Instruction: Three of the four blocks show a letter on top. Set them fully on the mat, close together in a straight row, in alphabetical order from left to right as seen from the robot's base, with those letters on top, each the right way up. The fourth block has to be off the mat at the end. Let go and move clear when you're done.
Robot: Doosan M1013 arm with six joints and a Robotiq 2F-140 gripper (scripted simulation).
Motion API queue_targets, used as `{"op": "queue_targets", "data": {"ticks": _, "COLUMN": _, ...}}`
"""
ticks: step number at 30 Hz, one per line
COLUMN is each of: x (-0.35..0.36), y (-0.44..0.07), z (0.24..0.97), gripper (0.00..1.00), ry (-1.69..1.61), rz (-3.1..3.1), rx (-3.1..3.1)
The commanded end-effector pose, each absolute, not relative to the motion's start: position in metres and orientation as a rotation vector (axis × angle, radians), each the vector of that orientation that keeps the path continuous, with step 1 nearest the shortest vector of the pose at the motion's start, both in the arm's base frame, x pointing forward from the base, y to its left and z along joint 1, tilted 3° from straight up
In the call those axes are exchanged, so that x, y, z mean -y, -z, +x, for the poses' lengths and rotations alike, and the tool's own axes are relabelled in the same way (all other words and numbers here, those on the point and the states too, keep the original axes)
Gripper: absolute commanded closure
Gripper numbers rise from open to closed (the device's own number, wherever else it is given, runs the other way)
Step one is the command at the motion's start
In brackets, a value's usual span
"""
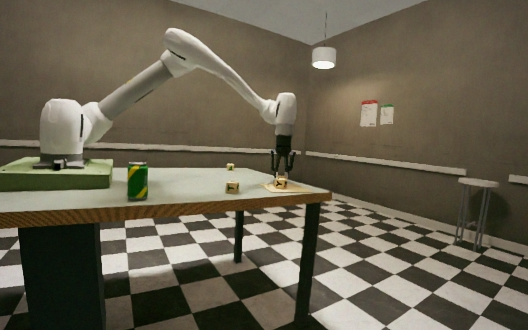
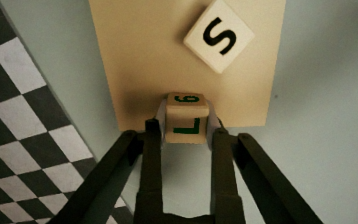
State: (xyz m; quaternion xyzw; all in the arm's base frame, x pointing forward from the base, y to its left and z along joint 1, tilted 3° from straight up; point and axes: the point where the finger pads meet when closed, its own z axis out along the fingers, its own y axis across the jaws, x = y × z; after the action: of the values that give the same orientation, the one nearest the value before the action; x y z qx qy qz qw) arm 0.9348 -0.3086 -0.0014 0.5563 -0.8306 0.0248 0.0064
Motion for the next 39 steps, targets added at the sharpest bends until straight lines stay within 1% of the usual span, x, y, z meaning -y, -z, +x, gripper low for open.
{"op": "queue_targets", "data": {"ticks": 1, "x": 0.3086, "y": -0.0003, "z": 0.9354, "gripper": 0.67, "ry": -0.08, "rz": 1.741, "rx": 2.6}}
{"op": "queue_targets", "data": {"ticks": 8, "x": 0.3086, "y": -0.0003, "z": 0.9354, "gripper": 0.67, "ry": -0.08, "rz": 1.741, "rx": 2.6}}
{"op": "queue_targets", "data": {"ticks": 9, "x": 0.3086, "y": -0.0003, "z": 0.9354, "gripper": 0.65, "ry": -0.08, "rz": 1.741, "rx": 2.6}}
{"op": "queue_targets", "data": {"ticks": 14, "x": 0.3086, "y": -0.0003, "z": 0.9354, "gripper": 0.63, "ry": -0.08, "rz": 1.741, "rx": 2.6}}
{"op": "queue_targets", "data": {"ticks": 15, "x": 0.3086, "y": -0.0003, "z": 0.9354, "gripper": 0.6, "ry": -0.08, "rz": 1.741, "rx": 2.6}}
{"op": "queue_targets", "data": {"ticks": 17, "x": 0.3086, "y": -0.0003, "z": 0.9354, "gripper": 0.6, "ry": -0.08, "rz": 1.741, "rx": 2.6}}
{"op": "queue_targets", "data": {"ticks": 18, "x": 0.3086, "y": -0.0003, "z": 0.9354, "gripper": 0.58, "ry": -0.08, "rz": 1.741, "rx": 2.6}}
{"op": "queue_targets", "data": {"ticks": 22, "x": 0.3086, "y": -0.0003, "z": 0.9354, "gripper": 0.58, "ry": -0.08, "rz": 1.741, "rx": 2.6}}
{"op": "queue_targets", "data": {"ticks": 23, "x": 0.3086, "y": -0.0003, "z": 0.9354, "gripper": 0.56, "ry": -0.08, "rz": 1.741, "rx": 2.6}}
{"op": "queue_targets", "data": {"ticks": 39, "x": 0.3084, "y": -0.0052, "z": 0.9352, "gripper": 0.56, "ry": -0.08, "rz": 1.741, "rx": 2.6}}
